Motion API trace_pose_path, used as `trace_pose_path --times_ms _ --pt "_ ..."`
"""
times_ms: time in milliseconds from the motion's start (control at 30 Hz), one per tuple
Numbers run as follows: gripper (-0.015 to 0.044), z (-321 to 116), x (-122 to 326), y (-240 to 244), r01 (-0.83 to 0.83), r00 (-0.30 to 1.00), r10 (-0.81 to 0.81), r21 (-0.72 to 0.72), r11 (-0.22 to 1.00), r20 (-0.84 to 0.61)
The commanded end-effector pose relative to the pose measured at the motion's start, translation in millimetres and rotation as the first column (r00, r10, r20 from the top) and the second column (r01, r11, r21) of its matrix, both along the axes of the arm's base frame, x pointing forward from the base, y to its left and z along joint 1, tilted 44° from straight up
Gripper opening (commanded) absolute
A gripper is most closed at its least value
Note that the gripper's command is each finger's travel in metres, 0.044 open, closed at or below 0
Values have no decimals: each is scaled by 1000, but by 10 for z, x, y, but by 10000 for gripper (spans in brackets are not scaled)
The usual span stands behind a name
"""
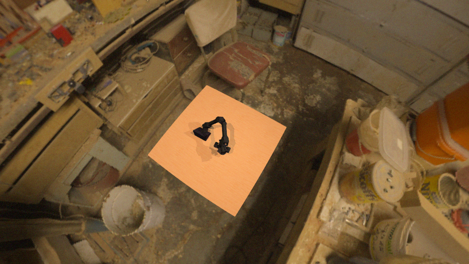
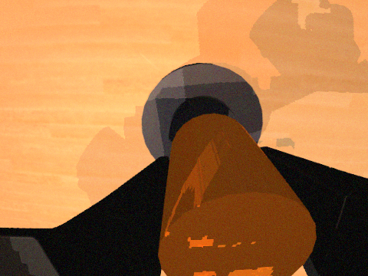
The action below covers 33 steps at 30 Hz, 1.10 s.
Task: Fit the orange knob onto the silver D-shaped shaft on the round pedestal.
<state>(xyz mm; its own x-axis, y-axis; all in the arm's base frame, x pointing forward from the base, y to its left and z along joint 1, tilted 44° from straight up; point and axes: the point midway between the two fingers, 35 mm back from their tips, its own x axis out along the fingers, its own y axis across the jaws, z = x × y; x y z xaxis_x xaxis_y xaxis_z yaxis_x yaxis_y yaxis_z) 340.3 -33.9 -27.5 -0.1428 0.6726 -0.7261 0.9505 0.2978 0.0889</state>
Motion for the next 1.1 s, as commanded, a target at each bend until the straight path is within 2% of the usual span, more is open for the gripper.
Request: trace_pose_path --times_ms 0,1067 --pt "0 31 7 -12 -1 1000 1 -4 1000 3" --pt "0 41 -23 -9 -1 1000 1 -4 1000 3"
